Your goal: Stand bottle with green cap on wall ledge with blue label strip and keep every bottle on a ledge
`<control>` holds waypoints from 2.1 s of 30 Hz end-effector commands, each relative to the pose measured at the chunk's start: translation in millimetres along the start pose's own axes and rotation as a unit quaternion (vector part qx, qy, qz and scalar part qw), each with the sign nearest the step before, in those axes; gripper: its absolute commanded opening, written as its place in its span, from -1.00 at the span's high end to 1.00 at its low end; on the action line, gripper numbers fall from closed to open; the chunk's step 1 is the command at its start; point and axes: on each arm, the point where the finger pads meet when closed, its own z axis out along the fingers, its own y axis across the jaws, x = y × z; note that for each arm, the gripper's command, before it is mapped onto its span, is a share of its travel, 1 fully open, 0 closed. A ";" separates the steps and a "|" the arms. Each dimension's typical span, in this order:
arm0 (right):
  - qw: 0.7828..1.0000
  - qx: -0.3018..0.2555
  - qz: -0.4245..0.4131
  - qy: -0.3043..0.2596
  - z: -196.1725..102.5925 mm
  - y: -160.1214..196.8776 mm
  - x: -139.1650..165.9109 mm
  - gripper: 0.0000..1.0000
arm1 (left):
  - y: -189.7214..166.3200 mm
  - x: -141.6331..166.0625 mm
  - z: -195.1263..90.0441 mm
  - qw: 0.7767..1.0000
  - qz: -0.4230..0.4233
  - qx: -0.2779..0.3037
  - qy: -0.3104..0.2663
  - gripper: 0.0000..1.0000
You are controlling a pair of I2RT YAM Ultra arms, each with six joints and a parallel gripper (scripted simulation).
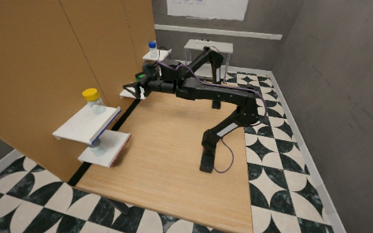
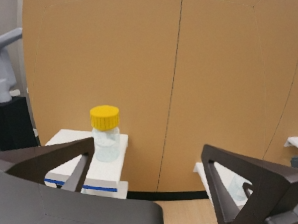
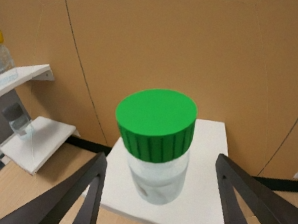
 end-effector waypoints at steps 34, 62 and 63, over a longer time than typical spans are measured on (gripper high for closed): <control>1.000 0.012 -0.018 0.016 -128.8 -80.1 -53.2 -0.78 | 1.5 -16.5 -7.8 1.000 -0.003 -0.001 -0.027 -1.00; 0.995 0.104 -0.008 -0.005 -181.6 -213.7 -132.0 -0.78 | 1.6 -8.5 -6.7 1.000 0.005 -0.014 -0.017 -1.00; 0.995 0.104 -0.008 -0.005 -181.6 -213.7 -132.0 -0.78 | 1.6 -8.5 -6.7 1.000 0.005 -0.014 -0.017 -1.00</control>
